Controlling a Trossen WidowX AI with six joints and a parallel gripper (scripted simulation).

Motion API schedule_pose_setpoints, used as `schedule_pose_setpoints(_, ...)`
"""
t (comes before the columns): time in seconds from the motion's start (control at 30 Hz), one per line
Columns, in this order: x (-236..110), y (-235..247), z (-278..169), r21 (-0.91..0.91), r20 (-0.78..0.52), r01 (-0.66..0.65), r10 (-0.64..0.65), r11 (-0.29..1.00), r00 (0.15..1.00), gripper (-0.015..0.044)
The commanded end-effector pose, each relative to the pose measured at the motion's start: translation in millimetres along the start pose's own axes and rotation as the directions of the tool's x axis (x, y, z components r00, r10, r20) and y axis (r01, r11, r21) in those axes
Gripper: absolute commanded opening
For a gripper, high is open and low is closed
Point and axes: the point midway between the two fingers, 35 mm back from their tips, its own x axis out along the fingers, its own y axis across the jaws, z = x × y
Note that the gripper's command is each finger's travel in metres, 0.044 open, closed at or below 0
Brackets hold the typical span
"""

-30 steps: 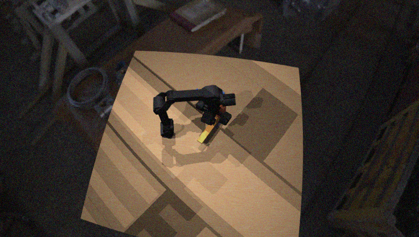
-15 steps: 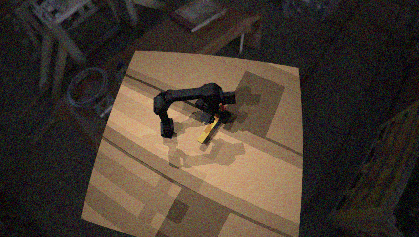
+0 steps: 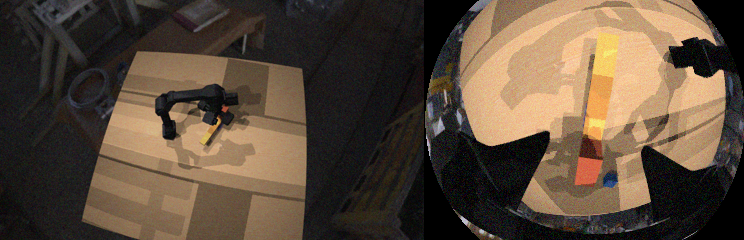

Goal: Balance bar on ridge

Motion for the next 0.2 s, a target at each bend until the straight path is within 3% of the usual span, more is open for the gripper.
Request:
schedule_pose_setpoints(0.0,-0.4,0.1,0.0,0.000,0.000,0.000,0.000,1.000,1.000,0.0440)
schedule_pose_setpoints(0.17,-0.4,0.1,0.0,0.000,0.000,0.000,0.000,1.000,1.000,0.0440)
